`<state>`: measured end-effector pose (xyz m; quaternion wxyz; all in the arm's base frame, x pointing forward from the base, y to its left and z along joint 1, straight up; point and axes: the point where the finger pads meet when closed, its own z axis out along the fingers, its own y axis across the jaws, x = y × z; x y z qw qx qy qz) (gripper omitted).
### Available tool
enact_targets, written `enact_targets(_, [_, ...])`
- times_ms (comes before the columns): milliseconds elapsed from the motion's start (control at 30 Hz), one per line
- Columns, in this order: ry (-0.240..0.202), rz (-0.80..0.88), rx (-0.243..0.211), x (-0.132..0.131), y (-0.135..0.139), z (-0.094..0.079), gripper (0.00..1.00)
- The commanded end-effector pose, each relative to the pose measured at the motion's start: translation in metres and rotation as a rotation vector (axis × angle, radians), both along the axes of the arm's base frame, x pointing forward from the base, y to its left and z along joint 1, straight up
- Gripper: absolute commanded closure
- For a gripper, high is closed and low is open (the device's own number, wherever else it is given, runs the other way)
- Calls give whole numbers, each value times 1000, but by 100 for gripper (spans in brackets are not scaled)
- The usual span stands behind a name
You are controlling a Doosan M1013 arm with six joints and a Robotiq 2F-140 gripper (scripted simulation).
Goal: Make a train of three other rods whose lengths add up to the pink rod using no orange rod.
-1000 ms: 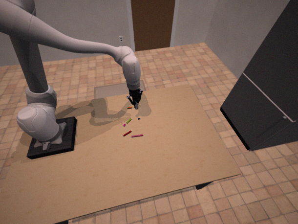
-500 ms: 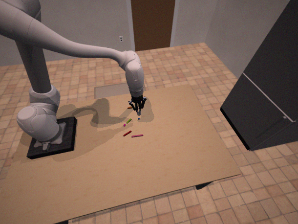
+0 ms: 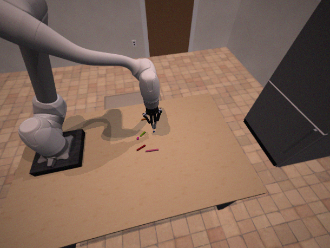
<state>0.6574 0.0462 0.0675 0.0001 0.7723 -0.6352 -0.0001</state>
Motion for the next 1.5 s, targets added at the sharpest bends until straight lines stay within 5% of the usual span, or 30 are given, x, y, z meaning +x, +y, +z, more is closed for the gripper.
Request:
enact_targets(0, [0,0,0,0,0,-10,97])
enact_targets(633, [0,0,0,2,1,-71,97])
enact_targets(1467, [0,0,0,2,1,-74,97])
